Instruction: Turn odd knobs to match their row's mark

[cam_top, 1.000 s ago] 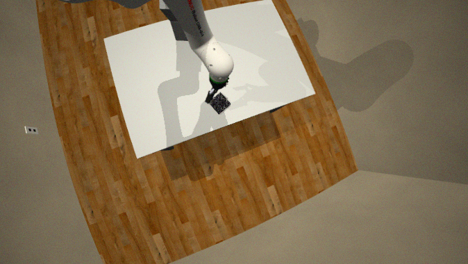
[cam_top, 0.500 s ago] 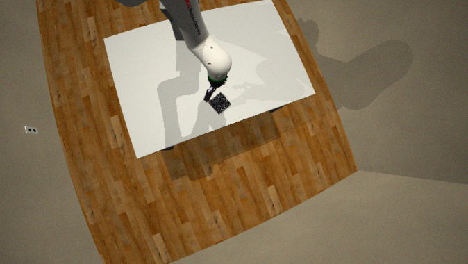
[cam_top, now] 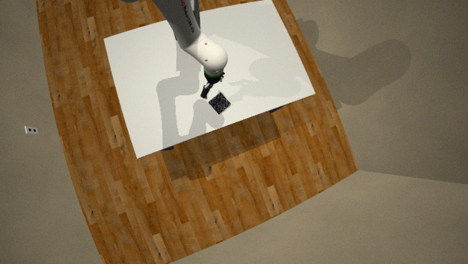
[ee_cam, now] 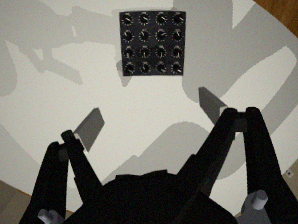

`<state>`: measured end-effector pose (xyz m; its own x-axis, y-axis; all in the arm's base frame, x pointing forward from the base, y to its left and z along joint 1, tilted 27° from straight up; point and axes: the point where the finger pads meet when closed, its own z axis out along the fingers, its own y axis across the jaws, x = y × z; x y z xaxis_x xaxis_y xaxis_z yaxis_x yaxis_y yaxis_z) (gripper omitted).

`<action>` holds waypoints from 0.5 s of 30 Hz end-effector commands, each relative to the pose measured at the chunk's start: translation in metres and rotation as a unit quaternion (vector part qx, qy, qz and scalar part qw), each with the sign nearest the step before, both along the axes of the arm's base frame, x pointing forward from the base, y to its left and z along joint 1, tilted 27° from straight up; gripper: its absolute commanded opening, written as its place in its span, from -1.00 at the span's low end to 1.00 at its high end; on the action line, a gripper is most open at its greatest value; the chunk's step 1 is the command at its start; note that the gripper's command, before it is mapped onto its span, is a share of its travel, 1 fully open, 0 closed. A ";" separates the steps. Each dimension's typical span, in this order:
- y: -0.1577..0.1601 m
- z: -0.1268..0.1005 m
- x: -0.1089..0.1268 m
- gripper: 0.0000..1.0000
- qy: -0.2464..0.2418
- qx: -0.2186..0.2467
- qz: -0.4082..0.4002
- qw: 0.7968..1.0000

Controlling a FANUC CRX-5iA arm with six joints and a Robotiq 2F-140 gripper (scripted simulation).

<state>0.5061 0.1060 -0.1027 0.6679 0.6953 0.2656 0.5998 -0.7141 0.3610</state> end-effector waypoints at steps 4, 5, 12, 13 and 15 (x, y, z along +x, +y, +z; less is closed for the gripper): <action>-0.006 -0.004 -0.007 1.00 -0.004 0.002 0.001 1.000; -0.006 -0.004 -0.008 1.00 -0.004 0.002 0.001 1.000; -0.007 -0.005 -0.010 1.00 -0.004 0.002 0.001 1.000; -0.008 -0.005 -0.010 1.00 -0.004 0.002 0.001 1.000; -0.008 -0.005 -0.010 1.00 -0.004 0.002 0.001 1.000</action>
